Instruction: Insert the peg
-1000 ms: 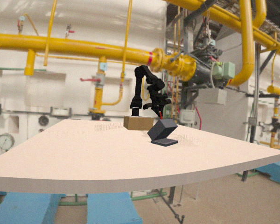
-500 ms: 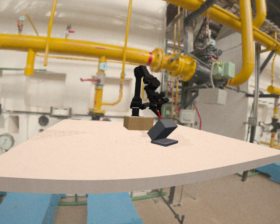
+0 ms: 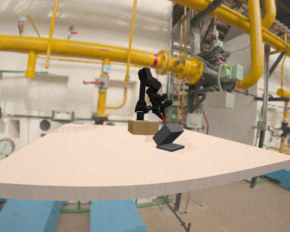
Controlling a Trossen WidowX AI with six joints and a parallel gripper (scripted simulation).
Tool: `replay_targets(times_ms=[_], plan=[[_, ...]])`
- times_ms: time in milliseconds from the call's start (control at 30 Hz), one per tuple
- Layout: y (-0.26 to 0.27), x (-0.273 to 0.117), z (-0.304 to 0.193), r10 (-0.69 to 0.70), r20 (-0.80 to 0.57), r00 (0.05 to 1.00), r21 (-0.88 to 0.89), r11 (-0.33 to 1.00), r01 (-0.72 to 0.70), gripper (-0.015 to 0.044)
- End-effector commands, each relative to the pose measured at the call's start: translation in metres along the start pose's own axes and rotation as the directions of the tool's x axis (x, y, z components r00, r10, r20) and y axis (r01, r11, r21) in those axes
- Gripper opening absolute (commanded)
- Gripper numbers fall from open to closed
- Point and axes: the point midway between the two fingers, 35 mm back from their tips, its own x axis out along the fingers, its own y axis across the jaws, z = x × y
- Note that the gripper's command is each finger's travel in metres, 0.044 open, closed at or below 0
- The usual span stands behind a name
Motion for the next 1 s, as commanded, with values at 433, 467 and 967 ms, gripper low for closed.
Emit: replay_targets(times_ms=[433, 467, 967], plan=[[-0.017, -0.011, 0.009, 0.028, 0.093, 0.995, 0.001, 1.000, -0.028, 0.0000], [-0.019, -0.012, 0.009, 0.029, 0.098, 0.995, 0.002, 1.000, -0.029, 0.0000], [-0.035, -0.023, 0.016, 0.040, 0.180, 0.983, 0.002, 0.999, -0.041, 0.0000]])
